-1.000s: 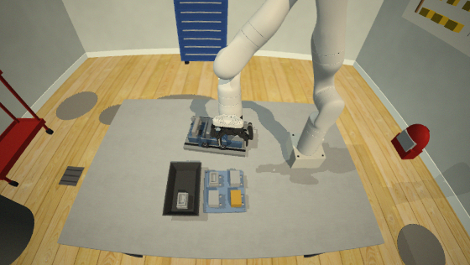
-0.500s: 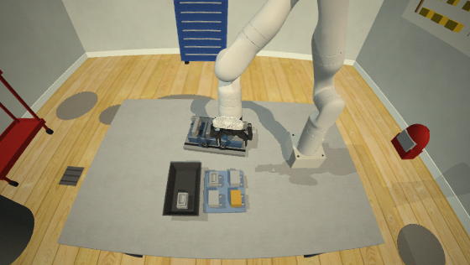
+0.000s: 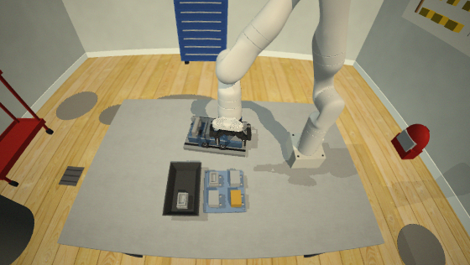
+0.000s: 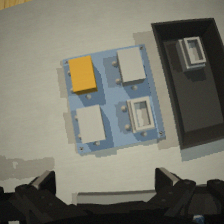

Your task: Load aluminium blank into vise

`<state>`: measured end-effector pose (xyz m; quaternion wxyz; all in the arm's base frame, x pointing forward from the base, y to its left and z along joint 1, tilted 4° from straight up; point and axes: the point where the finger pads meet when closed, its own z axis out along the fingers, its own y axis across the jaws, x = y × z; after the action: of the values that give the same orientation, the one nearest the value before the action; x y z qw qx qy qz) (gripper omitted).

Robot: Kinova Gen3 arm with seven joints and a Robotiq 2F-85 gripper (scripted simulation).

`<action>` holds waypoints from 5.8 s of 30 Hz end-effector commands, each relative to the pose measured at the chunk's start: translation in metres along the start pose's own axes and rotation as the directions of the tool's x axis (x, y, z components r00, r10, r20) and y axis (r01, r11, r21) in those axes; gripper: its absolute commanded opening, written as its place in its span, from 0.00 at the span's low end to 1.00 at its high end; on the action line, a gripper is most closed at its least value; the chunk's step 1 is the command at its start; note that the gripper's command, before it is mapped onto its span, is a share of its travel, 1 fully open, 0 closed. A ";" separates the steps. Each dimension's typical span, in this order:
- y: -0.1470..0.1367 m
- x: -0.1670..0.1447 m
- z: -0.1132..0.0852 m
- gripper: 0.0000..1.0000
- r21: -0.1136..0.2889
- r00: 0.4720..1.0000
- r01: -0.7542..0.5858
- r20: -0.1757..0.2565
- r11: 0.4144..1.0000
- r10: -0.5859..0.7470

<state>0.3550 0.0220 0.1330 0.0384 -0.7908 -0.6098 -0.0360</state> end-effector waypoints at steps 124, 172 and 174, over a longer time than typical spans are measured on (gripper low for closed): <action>0.012 0.001 0.025 0.00 -0.061 0.998 0.019 0.059 0.998 -0.015; 0.015 0.000 0.068 0.00 -0.061 0.998 0.019 0.059 0.998 -0.015; 0.015 0.000 0.068 0.00 -0.061 0.998 0.019 0.059 0.998 -0.015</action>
<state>0.3694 0.0251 0.0644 -0.0039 -0.7871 -0.6160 -0.0313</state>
